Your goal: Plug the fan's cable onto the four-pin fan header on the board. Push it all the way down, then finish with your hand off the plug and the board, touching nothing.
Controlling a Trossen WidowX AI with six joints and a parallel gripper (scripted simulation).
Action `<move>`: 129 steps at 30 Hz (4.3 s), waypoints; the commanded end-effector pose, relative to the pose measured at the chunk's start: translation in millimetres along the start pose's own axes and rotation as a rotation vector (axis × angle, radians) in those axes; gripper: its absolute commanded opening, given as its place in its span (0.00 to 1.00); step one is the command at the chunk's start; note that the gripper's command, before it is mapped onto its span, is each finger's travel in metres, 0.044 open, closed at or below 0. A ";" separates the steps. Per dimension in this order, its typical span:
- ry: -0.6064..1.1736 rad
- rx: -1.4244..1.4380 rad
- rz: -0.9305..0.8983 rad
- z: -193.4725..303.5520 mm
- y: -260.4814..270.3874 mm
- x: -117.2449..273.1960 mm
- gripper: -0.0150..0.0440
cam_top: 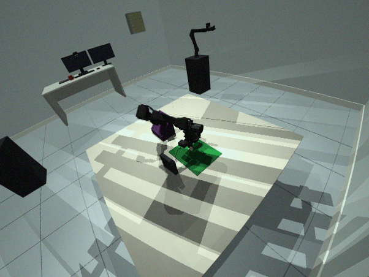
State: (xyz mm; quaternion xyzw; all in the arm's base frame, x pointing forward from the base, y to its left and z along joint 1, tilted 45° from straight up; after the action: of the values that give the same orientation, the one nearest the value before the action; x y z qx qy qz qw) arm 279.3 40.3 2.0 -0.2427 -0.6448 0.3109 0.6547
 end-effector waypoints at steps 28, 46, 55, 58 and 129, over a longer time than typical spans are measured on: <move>-0.004 0.155 -0.034 9.9 -2.5 49.2 0.88; -0.005 0.155 -0.034 8.8 -1.3 23.7 1.00; -0.004 0.155 -0.033 9.3 -1.1 9.1 1.00; -0.004 0.155 -0.032 9.6 -1.1 4.3 1.00; 0.000 -0.174 -0.033 -21.5 -20.6 50.4 0.25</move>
State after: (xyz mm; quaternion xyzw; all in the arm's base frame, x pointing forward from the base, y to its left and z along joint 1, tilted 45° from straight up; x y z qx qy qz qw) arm 300.1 64.1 49.9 -0.2857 -0.6732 0.2425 0.6375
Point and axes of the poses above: the point midway between the two fingers, 35 mm back from their tips, its own x axis back along the fingers, its own y axis across the jaws, z = x × y, the point moved 10 cm from there along x, back along the fingers, and after that the axes turned 6 degrees about -x, right-handed, at the moved point
